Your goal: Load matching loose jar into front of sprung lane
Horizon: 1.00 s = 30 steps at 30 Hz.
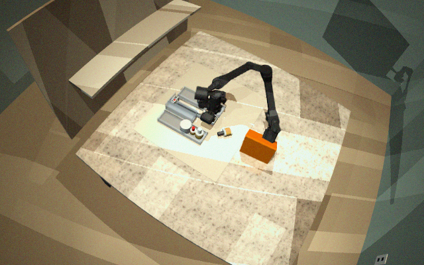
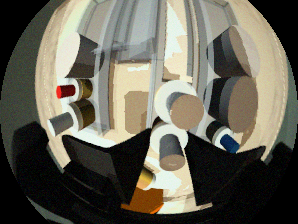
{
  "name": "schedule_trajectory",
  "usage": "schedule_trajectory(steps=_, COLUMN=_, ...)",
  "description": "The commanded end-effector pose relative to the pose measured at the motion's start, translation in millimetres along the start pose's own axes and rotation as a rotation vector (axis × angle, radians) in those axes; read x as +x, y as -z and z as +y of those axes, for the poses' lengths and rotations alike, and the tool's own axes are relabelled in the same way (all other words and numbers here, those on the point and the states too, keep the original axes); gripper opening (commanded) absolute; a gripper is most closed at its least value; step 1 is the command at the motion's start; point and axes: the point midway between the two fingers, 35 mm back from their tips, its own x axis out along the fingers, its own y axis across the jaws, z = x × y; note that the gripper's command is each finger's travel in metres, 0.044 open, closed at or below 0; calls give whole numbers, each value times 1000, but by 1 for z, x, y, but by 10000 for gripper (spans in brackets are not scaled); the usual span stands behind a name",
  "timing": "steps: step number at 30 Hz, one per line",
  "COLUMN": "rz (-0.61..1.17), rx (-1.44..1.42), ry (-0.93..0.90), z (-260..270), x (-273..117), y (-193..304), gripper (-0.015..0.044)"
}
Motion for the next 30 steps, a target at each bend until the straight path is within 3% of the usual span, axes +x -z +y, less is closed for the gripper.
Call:
schedule_trajectory(steps=1, rz=-11, rx=11, ry=6, z=-1, x=0, y=-2, gripper=0)
schedule_trajectory(steps=23, rz=-10, rx=11, ry=6, z=0, x=0, y=3, gripper=0)
schedule_trajectory(steps=30, rz=-11, rx=11, ry=6, z=0, x=0, y=3, gripper=184)
